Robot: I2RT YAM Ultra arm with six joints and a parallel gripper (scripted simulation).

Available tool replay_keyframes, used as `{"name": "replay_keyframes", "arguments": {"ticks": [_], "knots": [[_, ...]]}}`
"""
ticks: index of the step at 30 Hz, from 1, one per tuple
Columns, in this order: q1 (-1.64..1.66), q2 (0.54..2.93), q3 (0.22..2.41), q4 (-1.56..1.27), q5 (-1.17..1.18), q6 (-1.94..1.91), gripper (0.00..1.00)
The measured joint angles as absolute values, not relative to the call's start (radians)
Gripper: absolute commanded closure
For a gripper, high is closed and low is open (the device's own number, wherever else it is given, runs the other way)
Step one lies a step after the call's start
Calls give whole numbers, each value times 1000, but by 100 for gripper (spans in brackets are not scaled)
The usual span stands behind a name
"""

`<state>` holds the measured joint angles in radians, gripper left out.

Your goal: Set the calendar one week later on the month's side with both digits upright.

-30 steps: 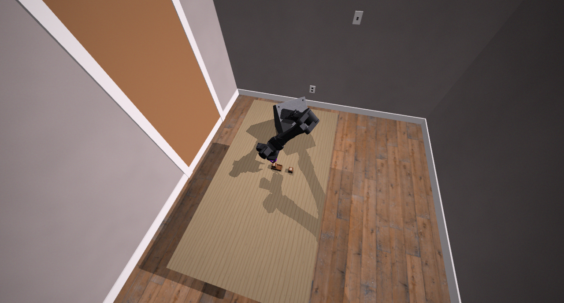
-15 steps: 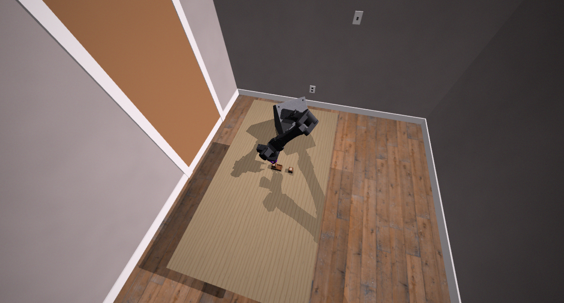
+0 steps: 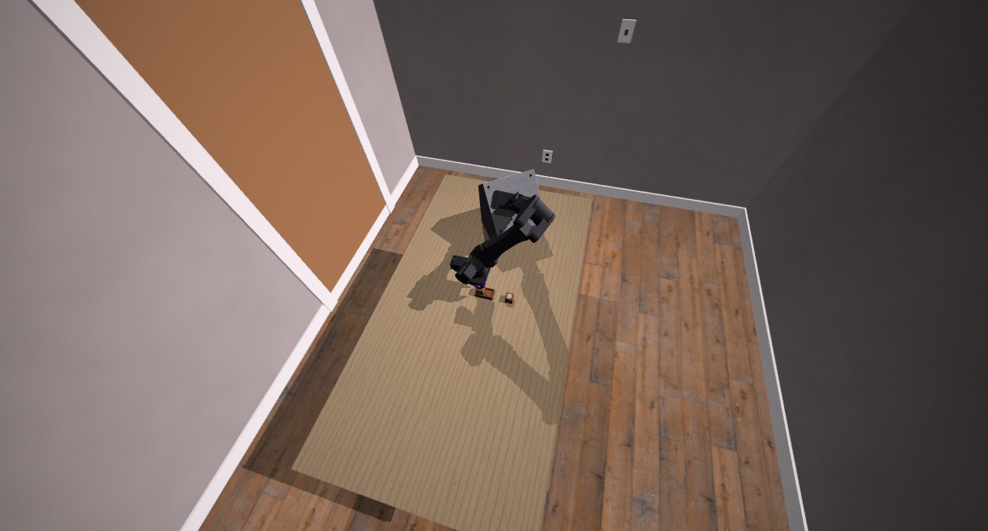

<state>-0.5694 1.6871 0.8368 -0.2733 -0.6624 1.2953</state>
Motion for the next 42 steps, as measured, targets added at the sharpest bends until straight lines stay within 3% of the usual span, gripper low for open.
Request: {"name": "replay_keyframes", "arguments": {"ticks": [42], "knots": [[-535,1741,834,-177,-644,1344,53]]}}
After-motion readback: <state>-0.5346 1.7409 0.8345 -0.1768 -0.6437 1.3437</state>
